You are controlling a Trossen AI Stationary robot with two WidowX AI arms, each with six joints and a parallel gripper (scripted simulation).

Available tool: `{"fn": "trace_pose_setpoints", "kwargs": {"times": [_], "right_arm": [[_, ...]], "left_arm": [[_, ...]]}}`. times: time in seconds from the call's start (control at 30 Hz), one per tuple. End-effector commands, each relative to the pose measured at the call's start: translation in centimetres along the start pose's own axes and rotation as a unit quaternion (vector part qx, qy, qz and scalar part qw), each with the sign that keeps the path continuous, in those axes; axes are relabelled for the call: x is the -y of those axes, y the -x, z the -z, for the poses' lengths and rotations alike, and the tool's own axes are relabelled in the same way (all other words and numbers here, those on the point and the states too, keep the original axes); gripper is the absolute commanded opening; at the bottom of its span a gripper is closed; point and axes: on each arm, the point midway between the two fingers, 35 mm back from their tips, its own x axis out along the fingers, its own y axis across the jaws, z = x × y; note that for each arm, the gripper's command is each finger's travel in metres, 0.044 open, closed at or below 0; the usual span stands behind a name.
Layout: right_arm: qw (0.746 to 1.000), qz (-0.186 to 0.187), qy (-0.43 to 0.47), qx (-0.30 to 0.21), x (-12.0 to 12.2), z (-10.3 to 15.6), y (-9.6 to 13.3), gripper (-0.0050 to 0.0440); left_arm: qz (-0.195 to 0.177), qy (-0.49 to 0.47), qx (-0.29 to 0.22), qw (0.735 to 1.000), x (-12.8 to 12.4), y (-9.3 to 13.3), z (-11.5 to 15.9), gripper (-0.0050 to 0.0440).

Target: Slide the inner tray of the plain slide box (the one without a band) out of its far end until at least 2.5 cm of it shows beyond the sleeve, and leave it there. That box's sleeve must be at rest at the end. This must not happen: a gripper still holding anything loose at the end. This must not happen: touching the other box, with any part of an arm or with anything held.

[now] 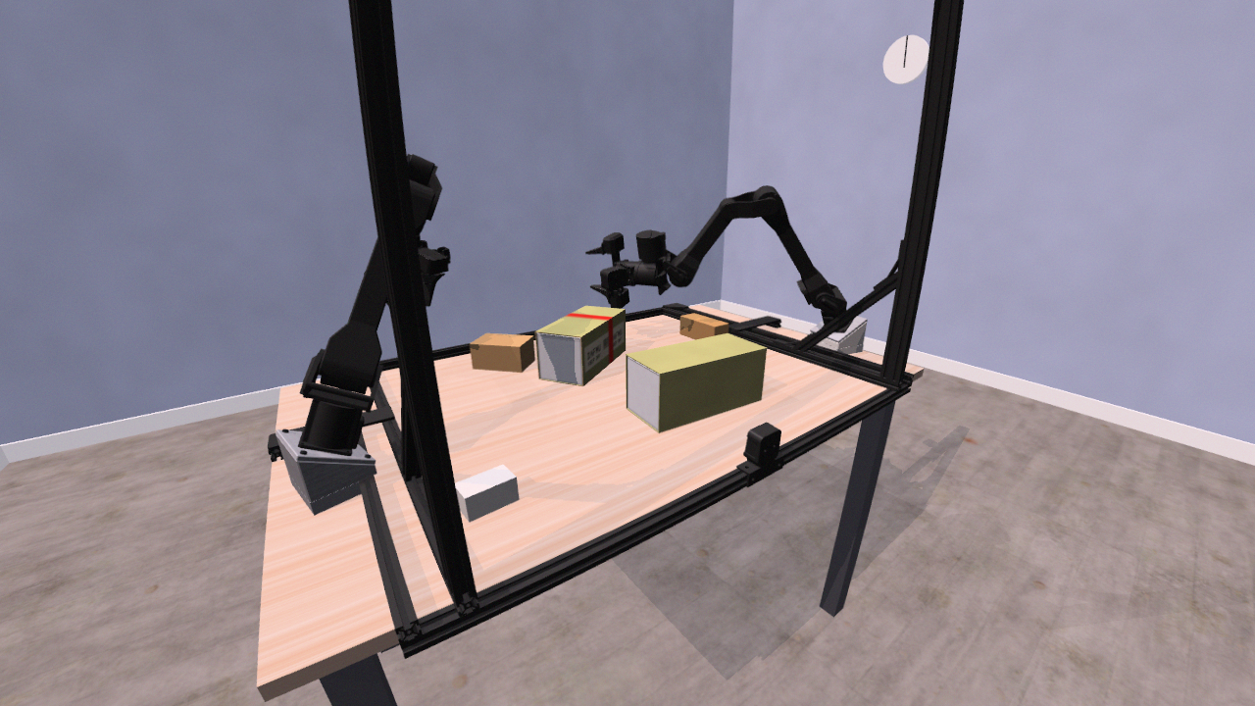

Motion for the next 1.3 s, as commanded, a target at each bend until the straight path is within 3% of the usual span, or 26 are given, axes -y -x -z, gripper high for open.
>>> {"fn": "trace_pose_setpoints", "kwargs": {"times": [0.0,0.53,0.7,0.77,1.03,1.1,1.2,1.27], "right_arm": [[1.0,0.0,0.0,0.0,0.0,0.0,0.0,0.044],[1.0,0.0,0.0,0.0,0.0,0.0,0.0,0.044],[0.999,0.016,-0.051,-0.013,1.6,0.8,-0.2,0.032],[0.997,-0.002,-0.073,-0.01,0.6,0.4,0.0,0.0272],[0.995,-0.046,-0.087,-0.003,-0.7,-0.1,0.1,0.008],[0.995,-0.046,-0.087,-0.003,-0.7,-0.1,0.1,0.008],[0.994,-0.062,-0.092,-0.001,-1.3,-0.3,0.2,0.0008],[0.993,-0.073,-0.095,0.0,-1.6,-0.4,0.3,0.0]], "left_arm": [[0.0,0.0,0.0,1.0,0.0,0.0,0.0,0.044],[0.0,0.0,0.0,1.0,0.0,0.0,0.0,0.044],[-0.003,-0.003,-0.005,1.0,-0.2,0.3,-0.5,0.032],[-0.019,0.01,-0.01,1.0,-0.8,0.1,-0.5,0.0272],[-0.043,0.057,-0.005,0.997,-4.1,-2.2,-5.2,0.008],[-0.043,0.057,-0.005,0.997,-4.1,-2.2,-5.2,0.008],[-0.053,0.075,0.0,0.996,-5.2,-2.9,-7.1,0.0008],[-0.06,0.087,0.005,0.994,-5.8,-3.3,-8.4,0.0]]}}
